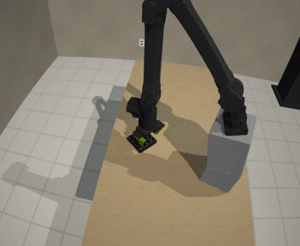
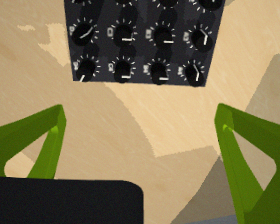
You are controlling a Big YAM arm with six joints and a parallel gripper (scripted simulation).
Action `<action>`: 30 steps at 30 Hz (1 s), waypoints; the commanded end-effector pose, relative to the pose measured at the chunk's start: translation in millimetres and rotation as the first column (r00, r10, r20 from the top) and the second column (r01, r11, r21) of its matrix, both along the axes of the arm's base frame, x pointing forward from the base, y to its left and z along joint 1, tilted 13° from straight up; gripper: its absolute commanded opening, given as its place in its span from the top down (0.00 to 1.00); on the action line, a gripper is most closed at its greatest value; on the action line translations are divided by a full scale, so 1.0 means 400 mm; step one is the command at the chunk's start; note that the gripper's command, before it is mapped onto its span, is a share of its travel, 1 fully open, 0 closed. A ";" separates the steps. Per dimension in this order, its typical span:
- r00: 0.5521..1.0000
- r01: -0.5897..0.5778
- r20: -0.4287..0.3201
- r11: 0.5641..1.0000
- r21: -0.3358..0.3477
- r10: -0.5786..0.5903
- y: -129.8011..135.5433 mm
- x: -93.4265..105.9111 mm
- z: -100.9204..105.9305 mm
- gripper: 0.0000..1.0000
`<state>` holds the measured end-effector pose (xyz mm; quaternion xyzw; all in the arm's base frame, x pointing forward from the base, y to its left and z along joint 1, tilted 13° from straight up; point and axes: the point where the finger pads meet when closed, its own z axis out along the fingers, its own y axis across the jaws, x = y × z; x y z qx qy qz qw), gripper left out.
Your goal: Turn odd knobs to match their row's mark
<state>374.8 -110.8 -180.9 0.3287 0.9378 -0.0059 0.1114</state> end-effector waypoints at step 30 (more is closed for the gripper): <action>0.612 -0.790 -0.137 0.590 -0.167 0.779 -0.094 0.082 0.080 0.00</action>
